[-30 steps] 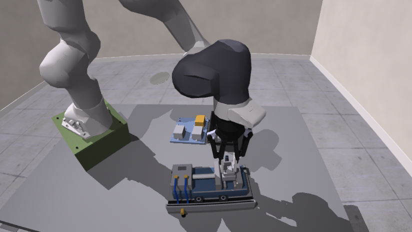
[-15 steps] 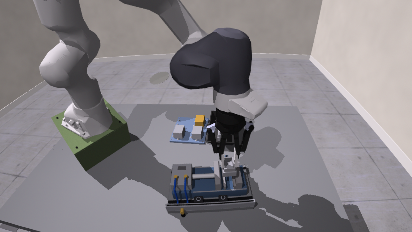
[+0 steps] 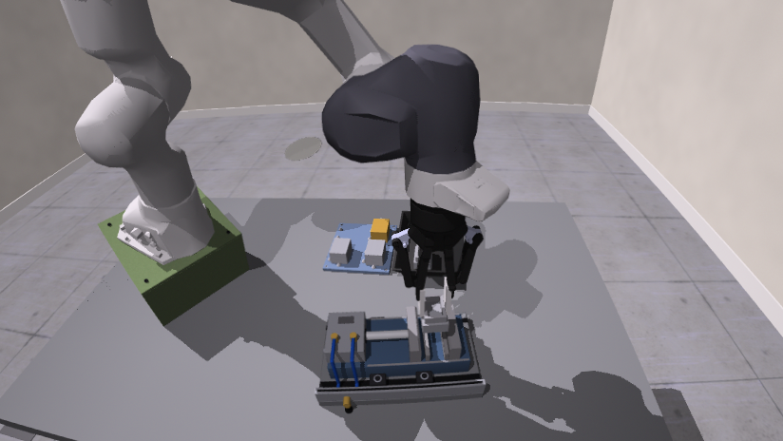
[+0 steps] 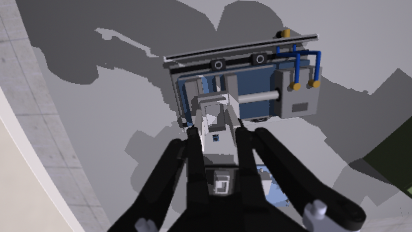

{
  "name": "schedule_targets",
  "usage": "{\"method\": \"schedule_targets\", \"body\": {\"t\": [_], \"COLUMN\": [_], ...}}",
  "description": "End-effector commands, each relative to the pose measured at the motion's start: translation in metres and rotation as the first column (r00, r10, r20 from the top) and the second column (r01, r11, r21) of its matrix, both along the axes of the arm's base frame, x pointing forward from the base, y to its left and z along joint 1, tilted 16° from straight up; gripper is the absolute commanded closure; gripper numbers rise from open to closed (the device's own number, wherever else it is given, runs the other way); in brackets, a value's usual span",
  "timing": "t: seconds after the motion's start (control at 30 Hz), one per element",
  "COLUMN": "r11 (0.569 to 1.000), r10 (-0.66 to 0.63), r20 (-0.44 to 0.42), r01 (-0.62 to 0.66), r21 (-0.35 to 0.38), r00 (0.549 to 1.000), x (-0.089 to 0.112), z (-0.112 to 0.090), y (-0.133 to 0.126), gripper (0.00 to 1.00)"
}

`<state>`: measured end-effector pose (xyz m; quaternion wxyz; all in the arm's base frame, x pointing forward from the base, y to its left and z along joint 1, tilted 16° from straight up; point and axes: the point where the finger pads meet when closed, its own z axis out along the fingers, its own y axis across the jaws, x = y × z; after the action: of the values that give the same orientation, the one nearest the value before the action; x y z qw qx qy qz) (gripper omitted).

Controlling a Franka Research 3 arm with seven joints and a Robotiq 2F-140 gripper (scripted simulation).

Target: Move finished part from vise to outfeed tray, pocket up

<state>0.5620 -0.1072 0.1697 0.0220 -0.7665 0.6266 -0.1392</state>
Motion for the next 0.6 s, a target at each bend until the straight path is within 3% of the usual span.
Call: {"method": "schedule_targets", "body": {"t": [0.0,0.2,0.57], "r11": [1.000,1.000,0.998], "r10": [-0.004,-0.010,-0.062], "r20": [-0.003,-0.004,-0.008], "r01": [0.004,0.010,0.062], "r21": [0.000,0.001,0.008], "r00": [1.000,1.000,0.998], "x": [-0.001,0.002,0.012], "z": [0.000,-0.002,-0.024], "y": [0.002,0.017,0.150], "gripper": [1.00,1.00,1.00]}}
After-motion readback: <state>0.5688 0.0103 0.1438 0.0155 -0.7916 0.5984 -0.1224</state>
